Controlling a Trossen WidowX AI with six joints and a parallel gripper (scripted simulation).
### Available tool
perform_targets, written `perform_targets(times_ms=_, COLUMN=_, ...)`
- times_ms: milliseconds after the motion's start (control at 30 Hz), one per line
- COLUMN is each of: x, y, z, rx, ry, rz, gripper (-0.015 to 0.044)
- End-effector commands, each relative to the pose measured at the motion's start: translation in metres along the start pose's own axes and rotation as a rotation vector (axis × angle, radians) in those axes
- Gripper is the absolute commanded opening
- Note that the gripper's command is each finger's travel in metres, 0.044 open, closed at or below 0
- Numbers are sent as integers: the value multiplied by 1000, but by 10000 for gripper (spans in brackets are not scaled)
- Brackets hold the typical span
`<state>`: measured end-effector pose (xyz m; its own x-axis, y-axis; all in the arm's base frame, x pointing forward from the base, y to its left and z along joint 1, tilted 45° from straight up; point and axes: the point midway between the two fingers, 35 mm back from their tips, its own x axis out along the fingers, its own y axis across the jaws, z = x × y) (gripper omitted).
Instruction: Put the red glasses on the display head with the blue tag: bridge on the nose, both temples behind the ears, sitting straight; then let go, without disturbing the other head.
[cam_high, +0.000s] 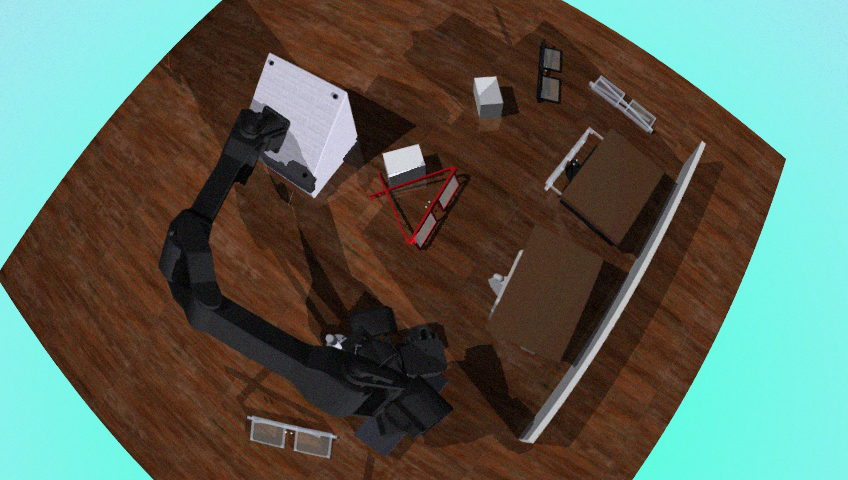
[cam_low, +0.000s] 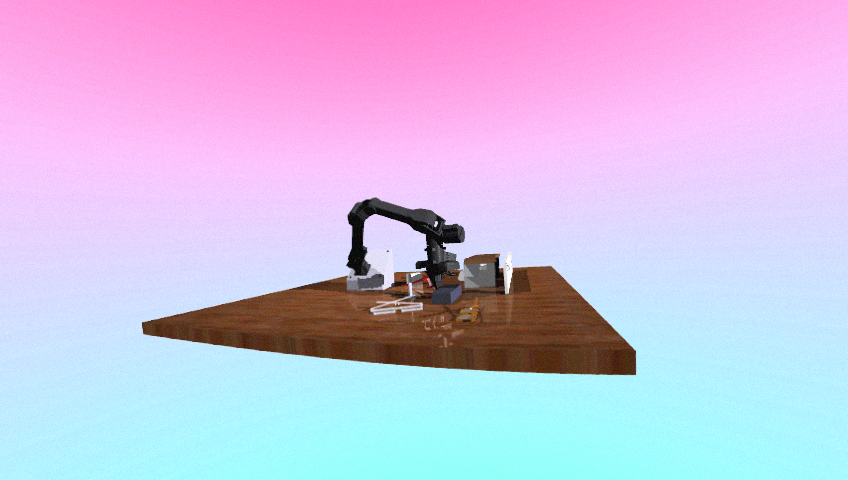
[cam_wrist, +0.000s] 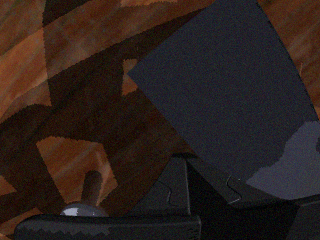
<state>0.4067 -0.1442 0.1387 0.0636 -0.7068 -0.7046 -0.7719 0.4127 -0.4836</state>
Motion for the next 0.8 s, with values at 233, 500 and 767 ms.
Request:
perform_targets(times_ms=233, x=3, y=-4, z=1, rx=-6, ry=1, rz=4, gripper=0)
perform_targets(times_ms=500, x=3, y=-8, z=1, rx=-6, ry=1, rz=4, gripper=0)
perform_targets(times_ms=767, x=3, y=-11, z=1, rx=-6, ry=2, rz=4, gripper=0)
